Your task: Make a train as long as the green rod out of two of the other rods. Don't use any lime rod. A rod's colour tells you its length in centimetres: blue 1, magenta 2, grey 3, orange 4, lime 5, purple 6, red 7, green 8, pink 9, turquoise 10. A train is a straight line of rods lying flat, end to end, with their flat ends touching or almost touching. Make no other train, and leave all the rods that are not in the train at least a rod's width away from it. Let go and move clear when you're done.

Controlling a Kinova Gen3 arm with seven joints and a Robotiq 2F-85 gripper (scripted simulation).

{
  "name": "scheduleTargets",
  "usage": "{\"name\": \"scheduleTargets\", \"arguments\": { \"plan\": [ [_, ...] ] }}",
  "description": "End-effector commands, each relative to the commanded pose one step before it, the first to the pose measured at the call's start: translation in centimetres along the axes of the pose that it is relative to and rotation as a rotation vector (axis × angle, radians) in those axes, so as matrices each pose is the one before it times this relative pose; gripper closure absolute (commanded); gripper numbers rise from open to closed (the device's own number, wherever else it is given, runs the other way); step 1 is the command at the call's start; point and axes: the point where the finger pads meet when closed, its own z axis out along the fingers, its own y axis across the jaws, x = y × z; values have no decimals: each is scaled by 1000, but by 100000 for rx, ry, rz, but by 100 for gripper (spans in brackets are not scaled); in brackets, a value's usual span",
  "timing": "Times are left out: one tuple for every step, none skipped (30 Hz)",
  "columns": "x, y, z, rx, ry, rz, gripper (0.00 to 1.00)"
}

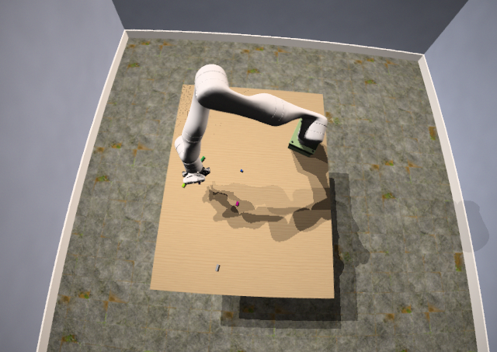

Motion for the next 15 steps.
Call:
{"name": "scheduleTargets", "arguments": {
  "plan": [
    [-466, 409, -639, -1186, -596, 523, 95],
    [0, 0, 0, 0, 0, 0, 95],
    [0, 0, 0, 0, 0, 0, 95],
    [0, 0, 0, 0, 0, 0, 95],
    [0, 0, 0, 0, 0, 0, 95],
    [0, 0, 0, 0, 0, 0, 95],
    [1, -1, 0, 0, 0, 3, 95],
    [0, 0, 0, 0, 0, 0, 95],
    [0, 0, 0, 0, 0, 0, 95],
    [7, -6, 0, 0, -1, 17, 95],
    [19, -15, 0, -1, -1, 44, 95],
    [36, -28, 1, -1, -3, 83, 95],
    [57, -44, 1, -2, -4, 132, 95],
    [82, -63, 2, -3, -5, 190, 95],
    [109, -85, 2, -3, -7, 256, 95]
  ]
}}
